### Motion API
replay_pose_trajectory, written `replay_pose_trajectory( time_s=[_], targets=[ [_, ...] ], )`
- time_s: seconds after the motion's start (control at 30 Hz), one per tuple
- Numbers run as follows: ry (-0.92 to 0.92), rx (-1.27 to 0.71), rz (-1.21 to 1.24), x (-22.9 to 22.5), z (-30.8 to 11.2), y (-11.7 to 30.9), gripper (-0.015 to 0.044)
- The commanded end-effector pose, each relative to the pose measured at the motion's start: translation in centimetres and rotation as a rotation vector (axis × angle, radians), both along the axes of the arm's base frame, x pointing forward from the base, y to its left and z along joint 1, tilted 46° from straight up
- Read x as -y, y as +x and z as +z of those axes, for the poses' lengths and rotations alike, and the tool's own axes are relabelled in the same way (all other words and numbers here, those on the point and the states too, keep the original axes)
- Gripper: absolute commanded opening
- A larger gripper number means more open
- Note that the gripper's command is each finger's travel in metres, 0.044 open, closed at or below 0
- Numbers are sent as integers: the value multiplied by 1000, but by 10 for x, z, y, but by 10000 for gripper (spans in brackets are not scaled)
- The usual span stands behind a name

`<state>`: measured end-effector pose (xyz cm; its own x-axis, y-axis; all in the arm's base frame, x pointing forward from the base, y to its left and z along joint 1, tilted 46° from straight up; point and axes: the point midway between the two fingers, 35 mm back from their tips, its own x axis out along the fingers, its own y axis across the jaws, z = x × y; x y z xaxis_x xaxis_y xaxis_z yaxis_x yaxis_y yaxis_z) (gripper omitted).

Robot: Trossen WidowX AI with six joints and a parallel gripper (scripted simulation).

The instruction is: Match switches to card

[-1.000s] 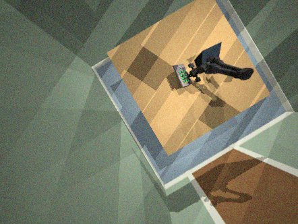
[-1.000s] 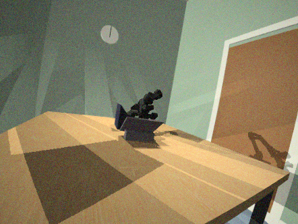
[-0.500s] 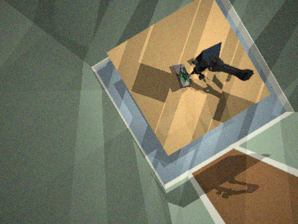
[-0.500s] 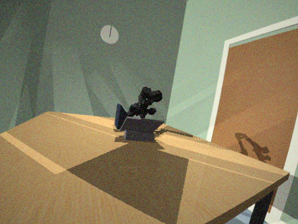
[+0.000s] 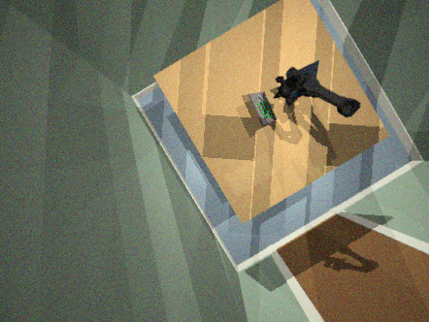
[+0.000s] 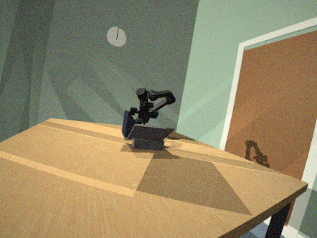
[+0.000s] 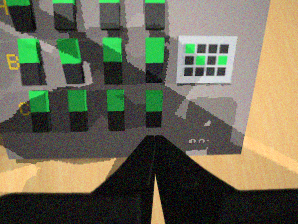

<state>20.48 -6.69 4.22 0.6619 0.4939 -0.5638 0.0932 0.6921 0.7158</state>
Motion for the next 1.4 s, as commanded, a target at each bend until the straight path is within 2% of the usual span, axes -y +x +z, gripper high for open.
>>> replay_pose_trajectory(
  time_s=[0.0,0.17,1.37],
  targets=[
    [-3,12,9,2,-6,4,0],
    [0,0,24,-13,-21,25,0],
    [1,1,24,-25,-34,41,0]
  ],
)
